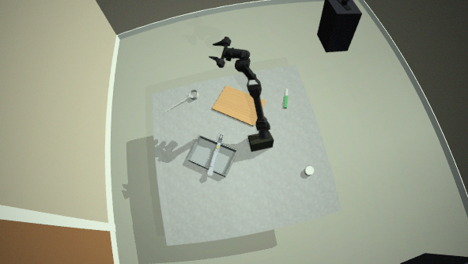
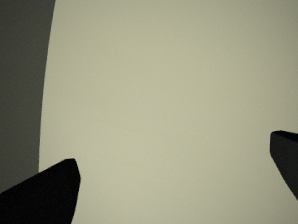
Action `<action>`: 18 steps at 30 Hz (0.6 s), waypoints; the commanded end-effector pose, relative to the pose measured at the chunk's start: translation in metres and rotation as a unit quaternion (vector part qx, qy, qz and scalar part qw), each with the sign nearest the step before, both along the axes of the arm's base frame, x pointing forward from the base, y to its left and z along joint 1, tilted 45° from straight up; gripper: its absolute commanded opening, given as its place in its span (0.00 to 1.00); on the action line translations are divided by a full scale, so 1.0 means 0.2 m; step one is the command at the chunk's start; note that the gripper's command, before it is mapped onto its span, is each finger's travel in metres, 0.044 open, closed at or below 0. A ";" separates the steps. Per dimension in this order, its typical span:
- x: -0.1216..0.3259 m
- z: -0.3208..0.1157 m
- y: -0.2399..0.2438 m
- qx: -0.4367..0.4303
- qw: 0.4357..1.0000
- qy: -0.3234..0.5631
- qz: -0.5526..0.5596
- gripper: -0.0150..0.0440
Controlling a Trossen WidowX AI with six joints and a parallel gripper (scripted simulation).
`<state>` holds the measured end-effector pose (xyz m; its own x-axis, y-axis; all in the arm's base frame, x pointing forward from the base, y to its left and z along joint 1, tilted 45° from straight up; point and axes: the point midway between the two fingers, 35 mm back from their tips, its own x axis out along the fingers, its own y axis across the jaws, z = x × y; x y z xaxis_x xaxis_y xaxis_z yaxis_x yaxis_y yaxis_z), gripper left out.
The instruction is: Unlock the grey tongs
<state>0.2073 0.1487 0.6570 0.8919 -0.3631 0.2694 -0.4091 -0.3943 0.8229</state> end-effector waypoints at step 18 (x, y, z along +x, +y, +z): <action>0.48 -0.46 0.52 -0.187 0.981 0.055 -0.011 0.69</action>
